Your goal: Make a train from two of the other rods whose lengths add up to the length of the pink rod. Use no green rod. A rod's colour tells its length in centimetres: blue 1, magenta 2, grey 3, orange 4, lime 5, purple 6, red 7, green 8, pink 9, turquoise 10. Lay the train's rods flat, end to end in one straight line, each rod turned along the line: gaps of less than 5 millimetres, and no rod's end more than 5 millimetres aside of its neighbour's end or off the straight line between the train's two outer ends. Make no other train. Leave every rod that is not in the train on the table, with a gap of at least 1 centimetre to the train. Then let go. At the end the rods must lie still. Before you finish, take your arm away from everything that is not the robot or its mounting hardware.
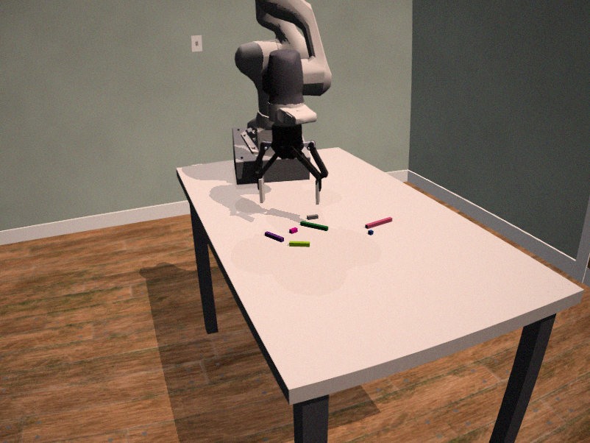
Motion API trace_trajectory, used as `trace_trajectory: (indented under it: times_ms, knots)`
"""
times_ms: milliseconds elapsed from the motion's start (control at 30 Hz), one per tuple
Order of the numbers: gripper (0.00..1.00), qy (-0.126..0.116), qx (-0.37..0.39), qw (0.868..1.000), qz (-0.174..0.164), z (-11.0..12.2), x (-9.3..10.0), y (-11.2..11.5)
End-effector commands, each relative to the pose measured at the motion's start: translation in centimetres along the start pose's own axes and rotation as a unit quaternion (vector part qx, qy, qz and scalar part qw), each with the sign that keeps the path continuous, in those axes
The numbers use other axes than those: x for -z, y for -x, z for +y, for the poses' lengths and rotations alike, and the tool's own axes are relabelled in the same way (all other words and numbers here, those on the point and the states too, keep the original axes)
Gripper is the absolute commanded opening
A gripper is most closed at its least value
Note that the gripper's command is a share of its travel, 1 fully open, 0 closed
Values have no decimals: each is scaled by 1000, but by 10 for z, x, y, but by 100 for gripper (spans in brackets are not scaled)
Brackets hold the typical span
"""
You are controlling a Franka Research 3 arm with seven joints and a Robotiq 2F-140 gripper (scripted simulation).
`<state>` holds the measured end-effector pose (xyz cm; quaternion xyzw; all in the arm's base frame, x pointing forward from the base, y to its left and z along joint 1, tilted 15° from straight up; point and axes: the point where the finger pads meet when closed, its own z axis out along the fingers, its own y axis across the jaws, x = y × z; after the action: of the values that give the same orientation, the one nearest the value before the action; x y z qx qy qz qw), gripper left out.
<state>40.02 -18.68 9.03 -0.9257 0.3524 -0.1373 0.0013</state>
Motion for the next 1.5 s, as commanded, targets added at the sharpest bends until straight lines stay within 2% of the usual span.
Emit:
trace_trajectory:
  times_ms: [0, 333, 400, 900, 967, 1000, 1467]
  knots:
    - [100, 11, -83, 996, 1, 1, 0, -2]
    - [100, 11, -176, 984, 2, 3, 0, -9]
    - [100, 11, -176, 984, 2, 3, 0, -9]
    - [100, 9, -322, 947, 3, 5, 0, -19]
    - [100, 9, -322, 947, 3, 5, 0, -19]
    - [100, 9, -345, 939, 3, 5, 0, -20]
    - [100, 7, -458, 889, 3, 7, -1, -28]
